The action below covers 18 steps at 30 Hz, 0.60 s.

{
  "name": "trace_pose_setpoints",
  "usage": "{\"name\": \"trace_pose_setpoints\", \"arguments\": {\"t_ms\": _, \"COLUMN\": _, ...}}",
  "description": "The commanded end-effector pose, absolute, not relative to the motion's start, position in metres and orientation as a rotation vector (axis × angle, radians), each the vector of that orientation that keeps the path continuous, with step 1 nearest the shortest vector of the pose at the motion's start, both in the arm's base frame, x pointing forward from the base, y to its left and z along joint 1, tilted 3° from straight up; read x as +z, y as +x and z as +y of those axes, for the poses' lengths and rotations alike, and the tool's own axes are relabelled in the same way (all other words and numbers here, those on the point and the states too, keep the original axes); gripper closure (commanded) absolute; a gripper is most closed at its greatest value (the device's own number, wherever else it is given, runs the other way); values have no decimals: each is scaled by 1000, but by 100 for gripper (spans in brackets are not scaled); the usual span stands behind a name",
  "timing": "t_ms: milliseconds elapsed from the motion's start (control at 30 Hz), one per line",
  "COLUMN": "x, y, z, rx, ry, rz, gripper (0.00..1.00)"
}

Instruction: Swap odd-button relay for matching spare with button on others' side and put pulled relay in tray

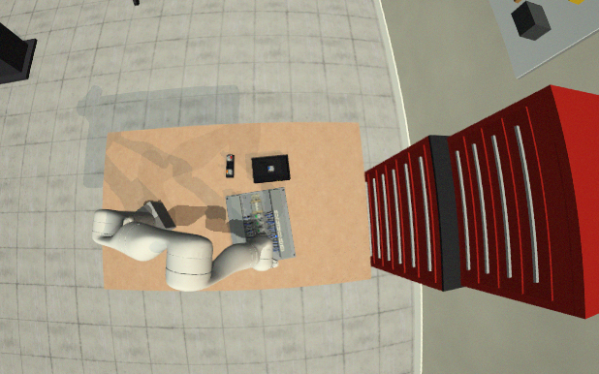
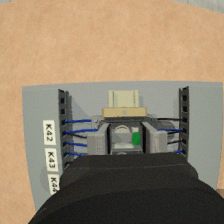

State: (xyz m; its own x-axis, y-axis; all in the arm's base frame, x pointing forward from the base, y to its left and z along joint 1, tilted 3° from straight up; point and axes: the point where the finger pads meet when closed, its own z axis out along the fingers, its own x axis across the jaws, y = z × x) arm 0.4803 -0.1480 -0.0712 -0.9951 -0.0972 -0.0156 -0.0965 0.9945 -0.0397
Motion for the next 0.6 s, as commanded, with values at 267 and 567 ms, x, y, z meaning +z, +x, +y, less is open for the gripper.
{"name": "trace_pose_setpoints", "arguments": {"t_ms": 267, "x": -71, "y": 482, "z": -148, "rx": -62, "ry": -144, "rz": 3117, "gripper": 100}}
{"name": "trace_pose_setpoints", "arguments": {"t_ms": 567, "x": -72, "y": 483, "z": -149, "rx": -63, "ry": -132, "rz": 3116, "gripper": 100}}
